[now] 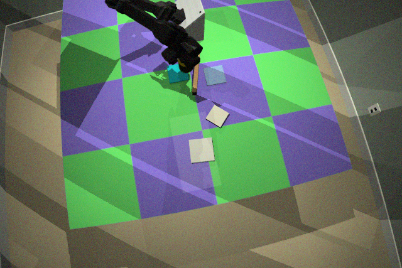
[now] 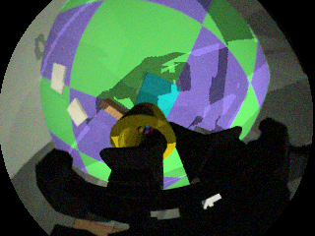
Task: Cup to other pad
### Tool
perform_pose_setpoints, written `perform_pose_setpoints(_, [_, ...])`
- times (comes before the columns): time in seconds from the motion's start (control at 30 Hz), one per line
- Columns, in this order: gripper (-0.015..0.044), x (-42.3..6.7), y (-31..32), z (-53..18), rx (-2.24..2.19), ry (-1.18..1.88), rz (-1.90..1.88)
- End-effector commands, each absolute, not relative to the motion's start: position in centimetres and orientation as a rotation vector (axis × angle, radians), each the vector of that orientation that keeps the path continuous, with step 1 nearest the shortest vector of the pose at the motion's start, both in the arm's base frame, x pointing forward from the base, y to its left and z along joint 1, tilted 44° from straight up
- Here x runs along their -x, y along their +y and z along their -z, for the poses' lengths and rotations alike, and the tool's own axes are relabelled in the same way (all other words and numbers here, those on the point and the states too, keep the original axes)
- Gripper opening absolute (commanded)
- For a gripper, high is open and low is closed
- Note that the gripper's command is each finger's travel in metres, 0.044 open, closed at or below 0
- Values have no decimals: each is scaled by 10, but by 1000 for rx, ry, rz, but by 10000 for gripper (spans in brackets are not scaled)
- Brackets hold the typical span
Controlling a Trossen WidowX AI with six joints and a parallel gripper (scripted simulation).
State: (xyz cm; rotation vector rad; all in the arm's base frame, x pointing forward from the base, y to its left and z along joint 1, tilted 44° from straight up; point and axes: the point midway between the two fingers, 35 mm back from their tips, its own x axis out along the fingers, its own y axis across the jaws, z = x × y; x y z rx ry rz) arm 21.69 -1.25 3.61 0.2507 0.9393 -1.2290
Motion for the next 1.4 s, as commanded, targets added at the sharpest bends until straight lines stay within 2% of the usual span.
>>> perform_pose_setpoints(0.0, [0, -215, -18, -43, -247, 938, 1224])
perform_pose_setpoints(0.63, [0, -205, -40, -65, -245, 937, 1225])
perform_pose_setpoints(1.37, [0, -207, -55, -49, -246, 937, 1224])
